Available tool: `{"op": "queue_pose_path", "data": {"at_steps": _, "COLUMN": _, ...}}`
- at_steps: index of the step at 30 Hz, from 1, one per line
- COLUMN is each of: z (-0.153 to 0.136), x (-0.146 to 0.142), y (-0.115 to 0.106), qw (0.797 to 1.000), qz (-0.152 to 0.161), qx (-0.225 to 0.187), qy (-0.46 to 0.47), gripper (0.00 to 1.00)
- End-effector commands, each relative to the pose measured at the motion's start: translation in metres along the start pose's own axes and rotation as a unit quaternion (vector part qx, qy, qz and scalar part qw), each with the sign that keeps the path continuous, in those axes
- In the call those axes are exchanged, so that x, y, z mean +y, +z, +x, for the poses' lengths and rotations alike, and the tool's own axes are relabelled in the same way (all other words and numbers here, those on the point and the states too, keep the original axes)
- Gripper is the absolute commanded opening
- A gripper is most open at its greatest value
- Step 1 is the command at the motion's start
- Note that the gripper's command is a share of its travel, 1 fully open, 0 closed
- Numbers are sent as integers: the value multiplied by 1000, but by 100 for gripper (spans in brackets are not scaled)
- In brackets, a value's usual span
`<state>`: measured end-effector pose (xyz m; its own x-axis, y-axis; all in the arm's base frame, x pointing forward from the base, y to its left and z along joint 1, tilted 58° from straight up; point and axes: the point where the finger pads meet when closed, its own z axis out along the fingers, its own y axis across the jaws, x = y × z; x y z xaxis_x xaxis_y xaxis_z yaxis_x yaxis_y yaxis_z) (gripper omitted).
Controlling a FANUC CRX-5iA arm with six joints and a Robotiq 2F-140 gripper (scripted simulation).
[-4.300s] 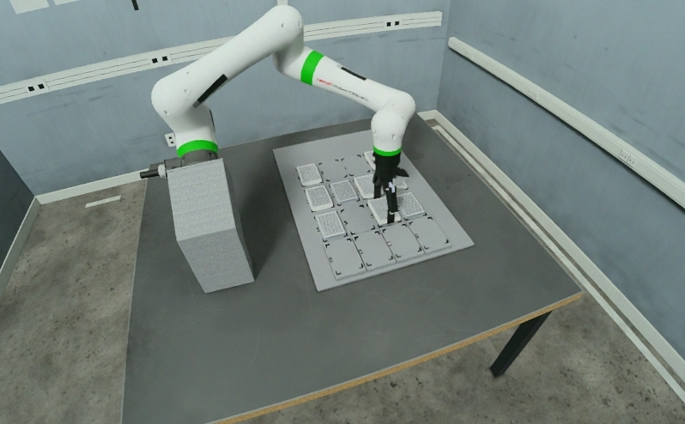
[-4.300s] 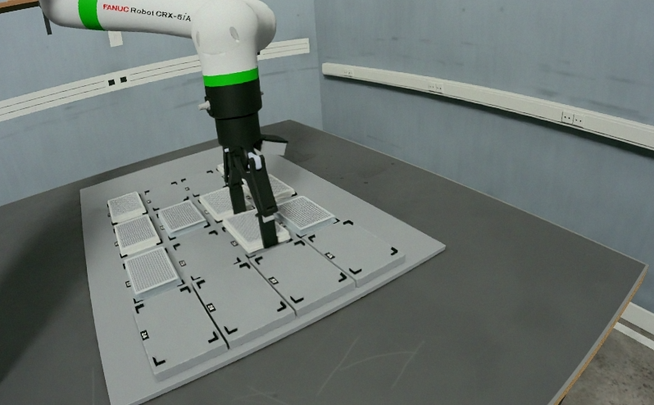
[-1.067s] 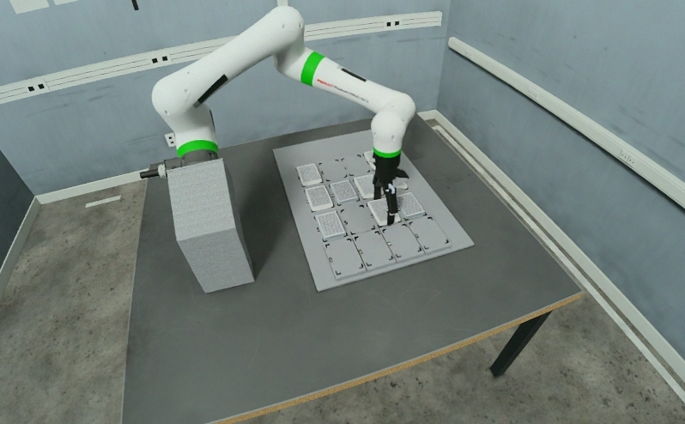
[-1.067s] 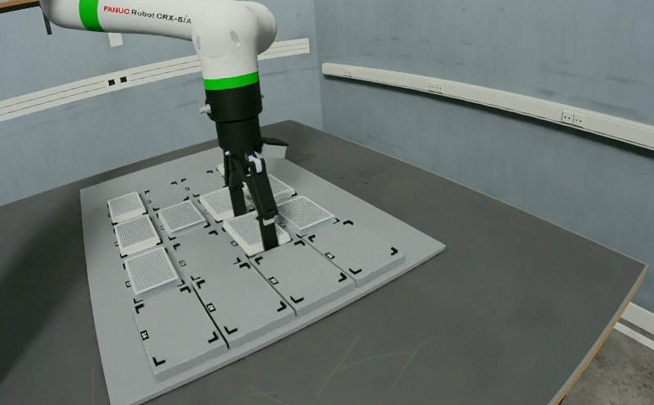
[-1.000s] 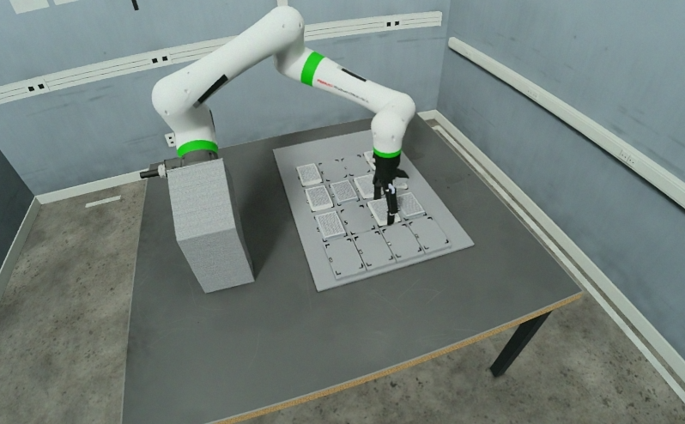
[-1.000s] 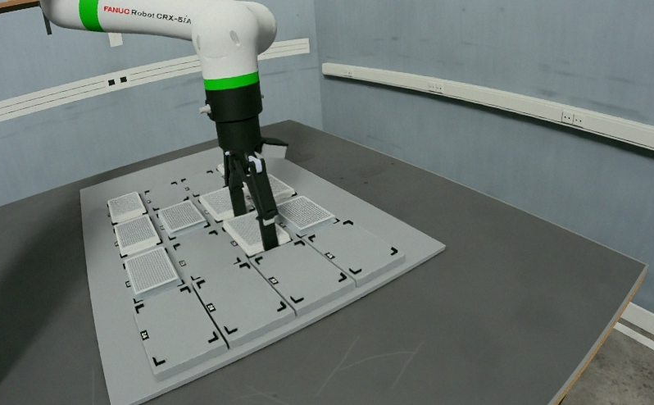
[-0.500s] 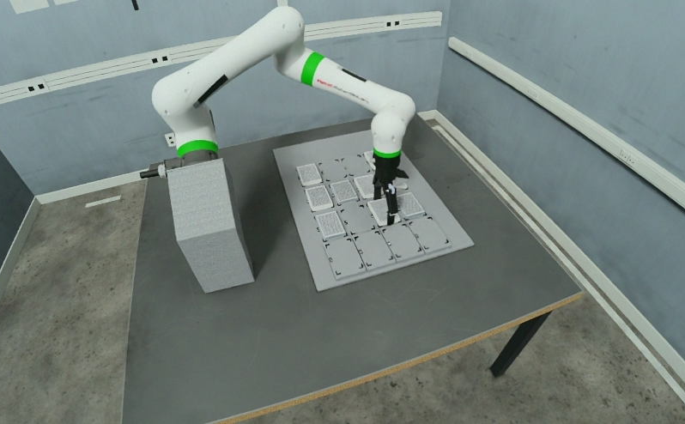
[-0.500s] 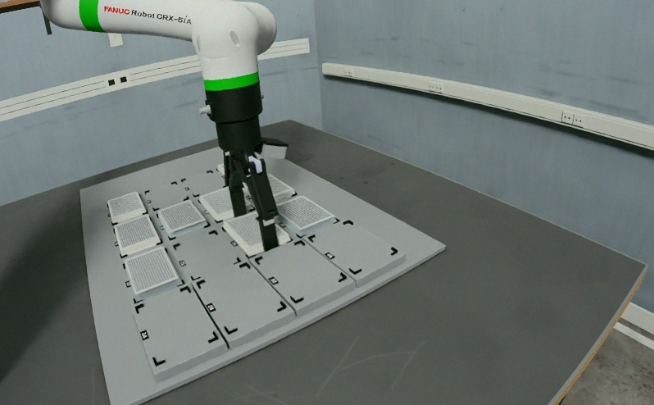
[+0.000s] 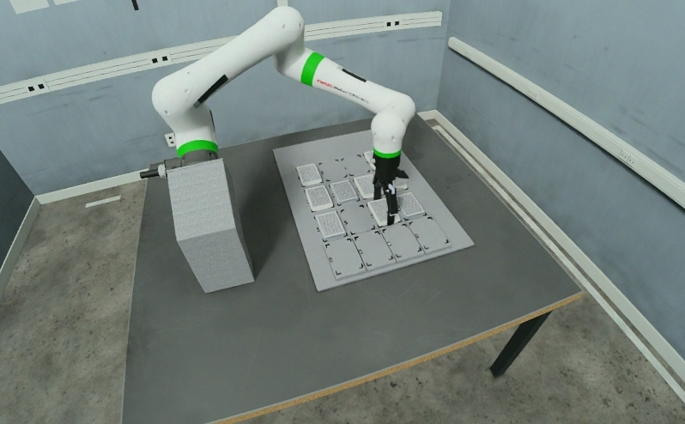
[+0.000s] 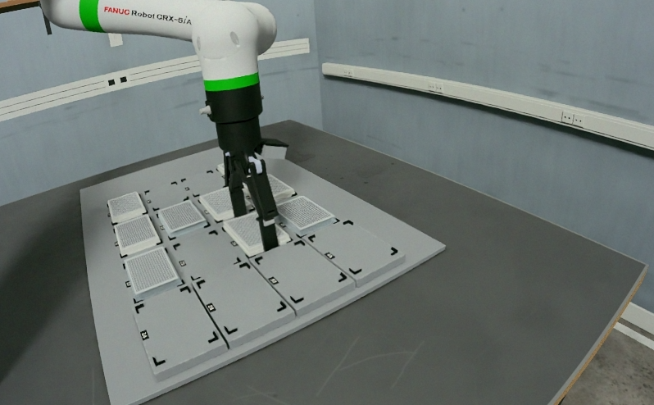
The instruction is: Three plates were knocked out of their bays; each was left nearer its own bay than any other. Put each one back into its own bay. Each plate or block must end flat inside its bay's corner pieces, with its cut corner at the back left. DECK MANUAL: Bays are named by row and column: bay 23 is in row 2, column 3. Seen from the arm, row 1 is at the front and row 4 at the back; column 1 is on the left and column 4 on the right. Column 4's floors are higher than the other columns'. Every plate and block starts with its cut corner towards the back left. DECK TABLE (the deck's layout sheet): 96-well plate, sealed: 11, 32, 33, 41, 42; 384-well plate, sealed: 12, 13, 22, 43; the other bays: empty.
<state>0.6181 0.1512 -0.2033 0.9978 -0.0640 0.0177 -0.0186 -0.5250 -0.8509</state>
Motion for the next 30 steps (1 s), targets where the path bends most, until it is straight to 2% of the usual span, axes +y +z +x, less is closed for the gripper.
{"op": "queue_pose_path", "data": {"at_steps": 1, "z": 1, "x": 0, "y": -1, "qw": 1000, "qz": 0, "qx": 1, "qy": 0, "gripper": 10}}
{"op": "queue_pose_path", "data": {"at_steps": 24, "z": 1, "x": 0, "y": 1, "qw": 1000, "qz": 0, "qx": 1, "qy": 0, "gripper": 10}}
{"op": "queue_pose_path", "data": {"at_steps": 25, "z": 1, "x": 0, "y": 1, "qw": 1000, "qz": 0, "qx": 1, "qy": 0, "gripper": 89}}
{"op": "queue_pose_path", "data": {"at_steps": 30, "z": 1, "x": 0, "y": 1, "qw": 1000, "qz": 0, "qx": 1, "qy": 0, "gripper": 89}}
